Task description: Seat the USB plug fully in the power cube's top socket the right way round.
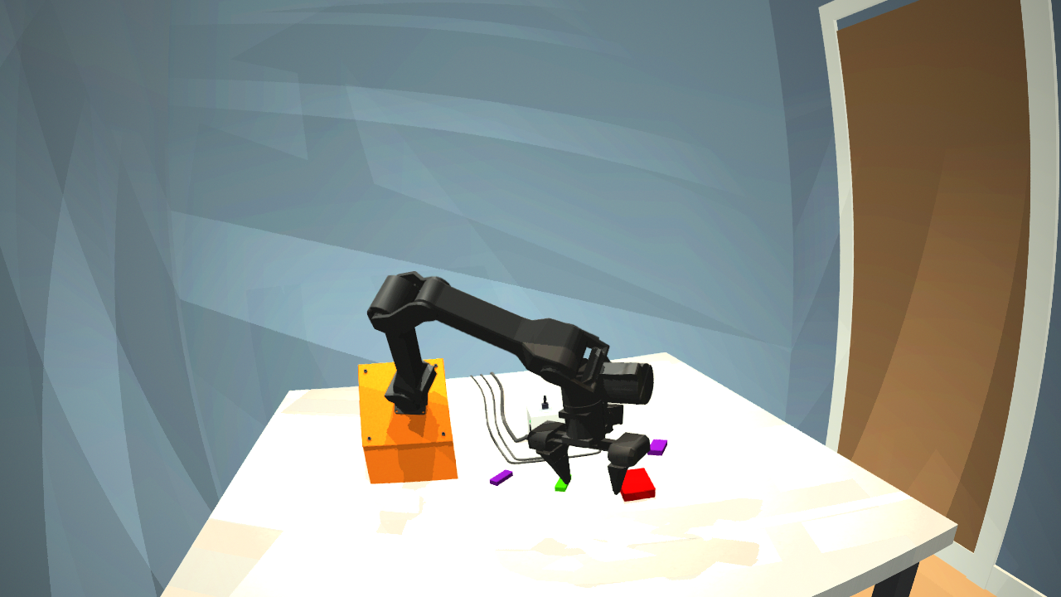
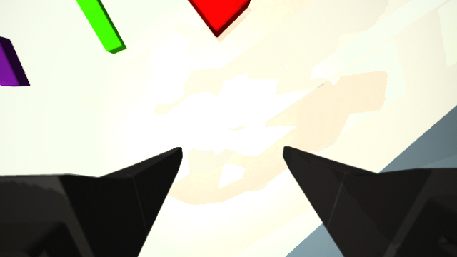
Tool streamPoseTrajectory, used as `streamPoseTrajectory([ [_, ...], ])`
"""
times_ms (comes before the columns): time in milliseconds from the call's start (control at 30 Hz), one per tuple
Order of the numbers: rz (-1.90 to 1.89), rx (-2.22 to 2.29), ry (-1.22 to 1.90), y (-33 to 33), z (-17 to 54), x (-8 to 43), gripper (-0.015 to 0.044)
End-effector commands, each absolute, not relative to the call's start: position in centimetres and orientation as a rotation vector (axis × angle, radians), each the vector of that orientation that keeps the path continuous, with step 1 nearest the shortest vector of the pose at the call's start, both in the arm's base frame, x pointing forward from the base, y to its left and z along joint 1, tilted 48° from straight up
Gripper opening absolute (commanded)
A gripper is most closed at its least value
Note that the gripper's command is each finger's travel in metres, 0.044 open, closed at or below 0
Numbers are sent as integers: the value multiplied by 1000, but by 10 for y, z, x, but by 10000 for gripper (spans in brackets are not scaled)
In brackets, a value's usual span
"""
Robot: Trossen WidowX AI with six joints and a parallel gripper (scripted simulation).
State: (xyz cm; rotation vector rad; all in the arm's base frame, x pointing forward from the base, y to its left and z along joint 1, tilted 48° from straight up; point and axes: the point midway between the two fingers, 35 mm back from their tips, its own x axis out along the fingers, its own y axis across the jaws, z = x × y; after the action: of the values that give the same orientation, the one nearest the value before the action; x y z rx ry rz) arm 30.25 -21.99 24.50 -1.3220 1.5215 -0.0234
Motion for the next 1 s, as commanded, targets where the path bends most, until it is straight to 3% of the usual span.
streamPoseTrajectory([
  [0, 118, -1336, 1542, -179, 195, 334, 440],
  [333, 427, -1464, 1584, -62, 92, 366, 440],
  [767, 693, -1800, 1663, 83, -32, 306, 440],
  [967, 696, -1870, 1677, 100, -52, 287, 440],
])
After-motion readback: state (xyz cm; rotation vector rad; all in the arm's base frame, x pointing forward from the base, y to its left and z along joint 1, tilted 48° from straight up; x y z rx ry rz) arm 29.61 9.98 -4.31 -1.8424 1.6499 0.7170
